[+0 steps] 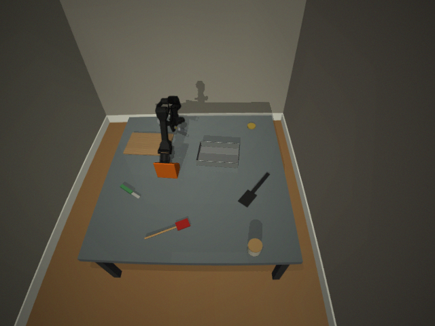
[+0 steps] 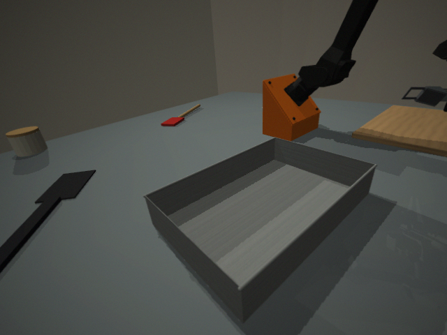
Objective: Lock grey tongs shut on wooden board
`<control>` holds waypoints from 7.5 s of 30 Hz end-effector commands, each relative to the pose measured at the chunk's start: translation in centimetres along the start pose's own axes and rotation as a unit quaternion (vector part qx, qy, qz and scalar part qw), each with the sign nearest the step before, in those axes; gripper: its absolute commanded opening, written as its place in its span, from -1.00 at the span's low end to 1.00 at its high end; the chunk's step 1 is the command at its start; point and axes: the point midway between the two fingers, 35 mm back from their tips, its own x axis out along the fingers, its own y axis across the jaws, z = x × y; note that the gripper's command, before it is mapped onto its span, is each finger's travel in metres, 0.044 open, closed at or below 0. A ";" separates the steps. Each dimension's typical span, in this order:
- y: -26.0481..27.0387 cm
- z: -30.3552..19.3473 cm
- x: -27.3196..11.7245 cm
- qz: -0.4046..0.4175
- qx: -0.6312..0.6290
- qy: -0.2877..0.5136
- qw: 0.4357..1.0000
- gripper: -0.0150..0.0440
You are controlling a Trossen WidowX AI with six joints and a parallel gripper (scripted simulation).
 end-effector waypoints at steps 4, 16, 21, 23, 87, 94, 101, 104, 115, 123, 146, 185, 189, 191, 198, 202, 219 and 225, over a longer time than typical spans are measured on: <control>-1.1 -1.1 0.5 -0.003 -0.015 -0.016 1.000 -1.00; -2.9 -3.0 1.3 0.001 -0.044 -0.038 0.998 -1.00; -3.8 -3.7 1.5 0.007 -0.058 -0.045 0.997 -1.00; -4.1 -4.0 1.6 0.010 -0.063 -0.047 0.997 -1.00; -18.7 -11.9 -1.5 0.180 -0.221 0.083 0.955 -1.00; -18.9 -12.0 -1.6 0.182 -0.222 0.087 0.954 -1.00; -18.7 -11.2 -0.4 0.131 -0.201 0.093 0.966 -1.00; -18.6 -10.8 0.3 0.098 -0.188 0.104 0.972 -1.00; -18.6 -10.1 1.9 -0.001 -0.153 0.179 0.972 -1.00; -18.5 -10.3 2.0 -0.046 -0.144 0.264 0.953 -1.00; -17.5 -10.0 -0.6 -0.008 -0.213 0.532 0.820 -1.00; -17.6 -9.3 -1.6 0.040 -0.257 0.592 0.763 -1.00; -17.6 -9.3 -1.6 0.040 -0.257 0.592 0.763 -1.00; -17.6 -9.3 -1.6 0.040 -0.257 0.592 0.763 -1.00; -17.5 -9.8 -1.1 0.012 -0.231 0.560 0.795 -1.00; -17.6 -10.1 -0.4 -0.017 -0.205 0.519 0.830 -1.00; -18.4 -10.4 1.8 -0.056 -0.147 0.309 0.938 -1.00; -18.6 -10.2 2.0 -0.037 -0.146 0.240 0.959 -1.00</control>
